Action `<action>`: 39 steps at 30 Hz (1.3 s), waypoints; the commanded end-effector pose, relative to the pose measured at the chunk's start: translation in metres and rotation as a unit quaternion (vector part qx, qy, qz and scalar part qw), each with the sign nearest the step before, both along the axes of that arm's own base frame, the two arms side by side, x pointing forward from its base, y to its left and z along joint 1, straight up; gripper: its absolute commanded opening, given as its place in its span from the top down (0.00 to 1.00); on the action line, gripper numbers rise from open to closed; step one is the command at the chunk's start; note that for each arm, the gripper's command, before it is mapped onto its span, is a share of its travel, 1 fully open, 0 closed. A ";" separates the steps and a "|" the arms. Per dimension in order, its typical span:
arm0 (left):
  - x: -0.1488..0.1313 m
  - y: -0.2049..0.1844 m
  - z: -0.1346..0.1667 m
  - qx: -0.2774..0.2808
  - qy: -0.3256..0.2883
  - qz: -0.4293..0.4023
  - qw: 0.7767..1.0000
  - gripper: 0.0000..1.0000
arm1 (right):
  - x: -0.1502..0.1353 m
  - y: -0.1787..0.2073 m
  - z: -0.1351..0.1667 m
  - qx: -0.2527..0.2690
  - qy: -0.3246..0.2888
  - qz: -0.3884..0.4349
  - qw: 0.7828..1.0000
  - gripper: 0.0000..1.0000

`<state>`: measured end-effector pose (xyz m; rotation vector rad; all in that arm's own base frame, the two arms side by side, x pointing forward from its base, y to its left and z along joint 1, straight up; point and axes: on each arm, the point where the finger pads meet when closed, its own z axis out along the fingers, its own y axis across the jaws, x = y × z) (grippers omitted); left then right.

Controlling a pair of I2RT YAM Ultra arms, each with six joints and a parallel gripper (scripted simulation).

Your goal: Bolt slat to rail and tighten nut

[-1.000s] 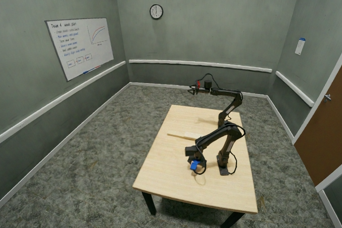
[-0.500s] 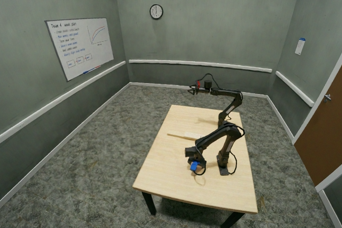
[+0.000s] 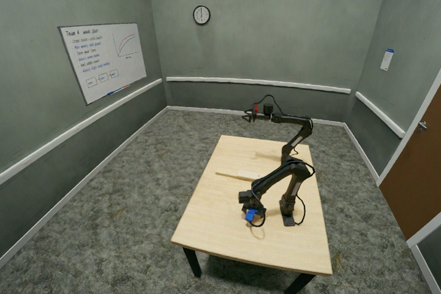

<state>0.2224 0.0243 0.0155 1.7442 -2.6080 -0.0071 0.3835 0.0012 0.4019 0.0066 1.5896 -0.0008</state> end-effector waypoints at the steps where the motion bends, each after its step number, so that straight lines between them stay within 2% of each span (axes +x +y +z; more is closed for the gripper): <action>1: 0.001 0.002 -0.005 0.000 -0.005 0.010 1.000 0.00 | -0.003 0.000 0.010 -0.002 -0.016 0.002 1.000 0.00; 6: 0.000 0.002 -0.008 0.000 -0.005 0.010 1.000 0.00 | -0.003 0.000 0.010 -0.002 -0.016 0.002 1.000 0.00; 12: 0.002 0.000 -0.001 0.001 -0.006 0.000 1.000 0.68 | -0.003 0.000 0.010 -0.002 -0.016 0.002 1.000 0.00; 15: 0.002 0.000 -0.001 0.001 -0.006 0.000 1.000 0.70 | -0.003 0.000 0.010 -0.002 -0.016 0.002 1.000 0.00; 28: 0.002 0.000 -0.001 0.001 -0.006 0.000 1.000 0.88 | -0.003 0.000 0.010 -0.002 -0.016 0.002 1.000 0.00; 39: 0.002 0.000 -0.001 0.001 -0.006 0.000 1.000 0.88 | -0.003 0.000 0.010 -0.002 -0.016 0.002 1.000 0.00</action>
